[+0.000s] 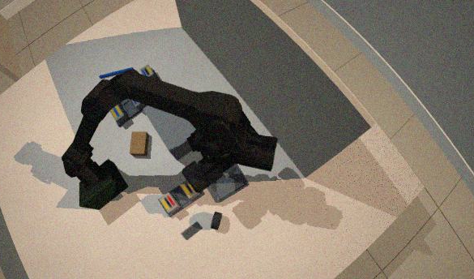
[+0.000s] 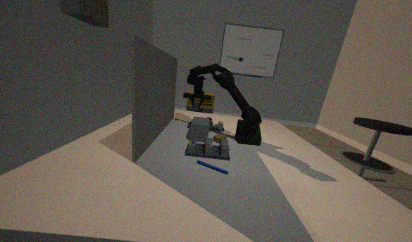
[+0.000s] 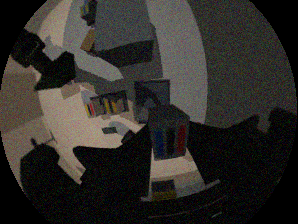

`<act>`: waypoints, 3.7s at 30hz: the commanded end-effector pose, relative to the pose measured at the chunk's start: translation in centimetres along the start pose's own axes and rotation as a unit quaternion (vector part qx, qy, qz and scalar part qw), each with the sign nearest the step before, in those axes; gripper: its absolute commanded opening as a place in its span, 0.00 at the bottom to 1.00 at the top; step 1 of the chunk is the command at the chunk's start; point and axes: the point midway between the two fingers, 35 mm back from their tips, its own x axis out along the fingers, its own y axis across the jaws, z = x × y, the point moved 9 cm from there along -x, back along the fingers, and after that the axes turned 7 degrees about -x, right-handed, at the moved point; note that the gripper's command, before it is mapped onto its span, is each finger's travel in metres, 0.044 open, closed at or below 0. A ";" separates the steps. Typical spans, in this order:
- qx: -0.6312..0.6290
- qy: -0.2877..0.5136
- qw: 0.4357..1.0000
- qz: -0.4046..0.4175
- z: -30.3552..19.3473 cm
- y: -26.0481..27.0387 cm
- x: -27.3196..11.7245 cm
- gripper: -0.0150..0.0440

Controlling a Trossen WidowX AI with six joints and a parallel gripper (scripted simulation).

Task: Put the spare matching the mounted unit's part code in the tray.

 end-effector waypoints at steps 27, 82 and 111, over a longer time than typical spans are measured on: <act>0.003 -0.002 1.000 -0.002 -0.1 0.0 2.3 0.25; 0.003 -0.003 1.000 -0.002 0.1 0.1 6.4 0.25; 0.002 -0.004 1.000 -0.003 0.3 0.3 8.5 0.25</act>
